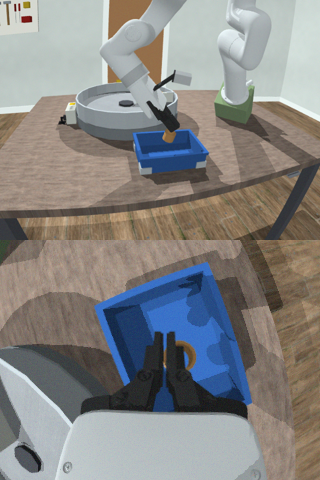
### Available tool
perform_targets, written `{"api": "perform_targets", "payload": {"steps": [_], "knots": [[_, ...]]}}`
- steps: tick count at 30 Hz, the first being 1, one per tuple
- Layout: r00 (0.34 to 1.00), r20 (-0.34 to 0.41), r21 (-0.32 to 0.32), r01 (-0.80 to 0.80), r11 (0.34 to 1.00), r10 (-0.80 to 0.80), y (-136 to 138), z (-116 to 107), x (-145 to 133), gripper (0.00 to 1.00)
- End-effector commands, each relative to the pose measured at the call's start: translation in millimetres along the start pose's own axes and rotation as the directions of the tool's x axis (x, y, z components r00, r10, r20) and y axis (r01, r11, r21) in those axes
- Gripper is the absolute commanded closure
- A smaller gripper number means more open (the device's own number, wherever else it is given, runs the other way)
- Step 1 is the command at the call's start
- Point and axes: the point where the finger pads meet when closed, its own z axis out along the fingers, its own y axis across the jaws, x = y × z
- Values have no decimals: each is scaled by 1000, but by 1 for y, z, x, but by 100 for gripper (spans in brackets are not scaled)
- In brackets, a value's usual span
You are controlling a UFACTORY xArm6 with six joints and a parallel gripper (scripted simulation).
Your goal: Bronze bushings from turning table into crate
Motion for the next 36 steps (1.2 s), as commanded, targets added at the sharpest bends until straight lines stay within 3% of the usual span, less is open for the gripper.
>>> {"api": "perform_targets", "payload": {"steps": [1, 16, 36], "knots": [[1000, 2, -1, 1, 1000, -1, 1, -1, 0, 100], [1000, 2, -1, 1, 1000, -1, 1, 2, -3, 100], [1000, 2, -1, 1, 1000, -1, 1, 25, -22, 100]]}}
